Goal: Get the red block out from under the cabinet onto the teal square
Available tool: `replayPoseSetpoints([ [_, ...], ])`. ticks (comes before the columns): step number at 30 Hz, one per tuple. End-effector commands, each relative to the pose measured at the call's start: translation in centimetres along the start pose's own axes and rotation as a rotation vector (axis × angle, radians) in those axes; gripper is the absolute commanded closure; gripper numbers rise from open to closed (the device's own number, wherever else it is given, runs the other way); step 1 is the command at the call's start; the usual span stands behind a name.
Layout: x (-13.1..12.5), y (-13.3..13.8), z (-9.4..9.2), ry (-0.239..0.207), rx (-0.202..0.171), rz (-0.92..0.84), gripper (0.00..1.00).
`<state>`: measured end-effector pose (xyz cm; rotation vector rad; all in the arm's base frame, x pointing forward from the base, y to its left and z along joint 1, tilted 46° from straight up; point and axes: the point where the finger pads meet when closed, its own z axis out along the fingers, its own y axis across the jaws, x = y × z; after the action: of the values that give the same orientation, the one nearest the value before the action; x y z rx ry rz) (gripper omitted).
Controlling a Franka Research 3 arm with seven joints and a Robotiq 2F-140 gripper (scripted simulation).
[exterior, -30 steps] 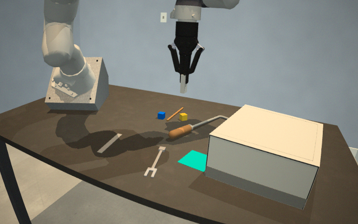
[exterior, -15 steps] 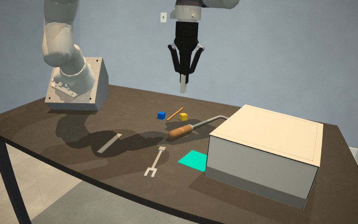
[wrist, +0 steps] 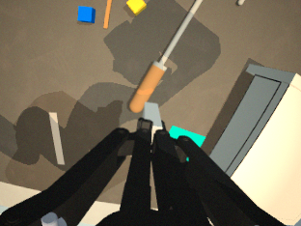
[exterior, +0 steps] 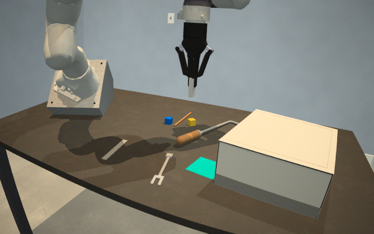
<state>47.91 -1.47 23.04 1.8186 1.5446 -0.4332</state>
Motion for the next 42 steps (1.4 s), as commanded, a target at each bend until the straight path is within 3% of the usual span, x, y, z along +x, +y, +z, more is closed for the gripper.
replayPoseSetpoints([
  [1, -0.06, -0.08, 0.02, -0.003, 0.004, -0.183, 1.00],
  [3, -0.06, -0.08, 0.02, -0.003, 0.004, -0.183, 1.00],
  [5, -0.05, -0.11, 0.05, -0.003, 0.005, -0.348, 1.00],
  [42, -0.08, -0.11, 0.03, -0.075, -0.079, -1.390, 1.00],
])
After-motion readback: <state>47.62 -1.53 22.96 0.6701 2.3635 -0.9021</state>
